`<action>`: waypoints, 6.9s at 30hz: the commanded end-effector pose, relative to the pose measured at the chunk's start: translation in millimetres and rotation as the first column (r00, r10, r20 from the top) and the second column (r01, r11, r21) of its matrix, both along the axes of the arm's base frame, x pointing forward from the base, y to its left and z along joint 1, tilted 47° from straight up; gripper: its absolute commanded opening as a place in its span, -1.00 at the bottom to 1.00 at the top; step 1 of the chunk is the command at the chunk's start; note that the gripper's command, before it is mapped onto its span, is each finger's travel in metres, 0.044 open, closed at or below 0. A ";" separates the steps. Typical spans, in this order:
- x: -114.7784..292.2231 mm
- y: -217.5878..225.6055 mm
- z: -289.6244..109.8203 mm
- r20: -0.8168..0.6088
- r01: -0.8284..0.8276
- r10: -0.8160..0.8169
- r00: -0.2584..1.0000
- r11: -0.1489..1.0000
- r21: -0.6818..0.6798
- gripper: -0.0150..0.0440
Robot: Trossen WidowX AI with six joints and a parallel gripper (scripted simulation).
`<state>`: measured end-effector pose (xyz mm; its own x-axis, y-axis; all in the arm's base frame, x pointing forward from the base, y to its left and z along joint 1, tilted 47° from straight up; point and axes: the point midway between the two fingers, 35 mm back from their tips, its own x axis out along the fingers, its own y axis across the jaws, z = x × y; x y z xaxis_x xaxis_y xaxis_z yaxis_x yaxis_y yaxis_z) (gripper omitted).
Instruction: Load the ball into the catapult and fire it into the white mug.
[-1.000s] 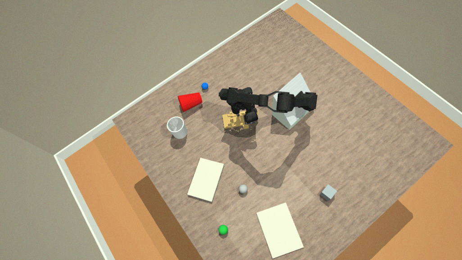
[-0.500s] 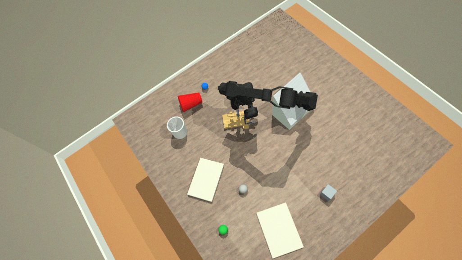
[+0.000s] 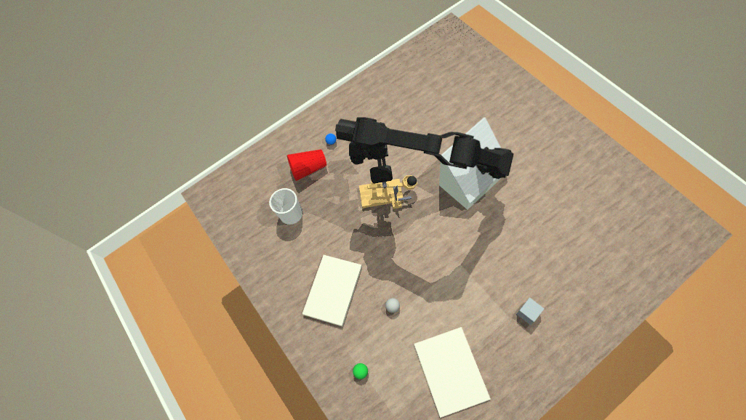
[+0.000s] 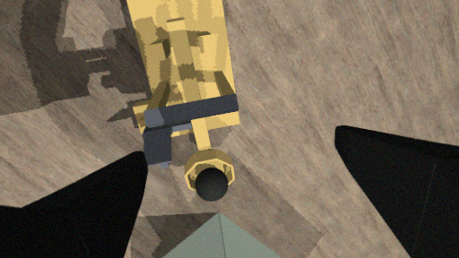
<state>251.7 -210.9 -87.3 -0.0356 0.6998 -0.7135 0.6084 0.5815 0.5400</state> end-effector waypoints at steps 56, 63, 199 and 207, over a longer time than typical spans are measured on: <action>195.8 -158.9 -1.9 0.606 0.486 -0.243 0.757 0.830 -0.274 -0.25; 195.8 -158.9 -1.9 0.606 0.486 -0.243 0.757 0.830 -0.274 -0.49; -7.1 181.5 -4.5 0.242 -0.919 0.961 -0.134 -0.029 -0.393 -0.49; -8.3 190.9 -13.0 0.243 -0.920 0.961 -0.134 -0.029 -0.392 -0.49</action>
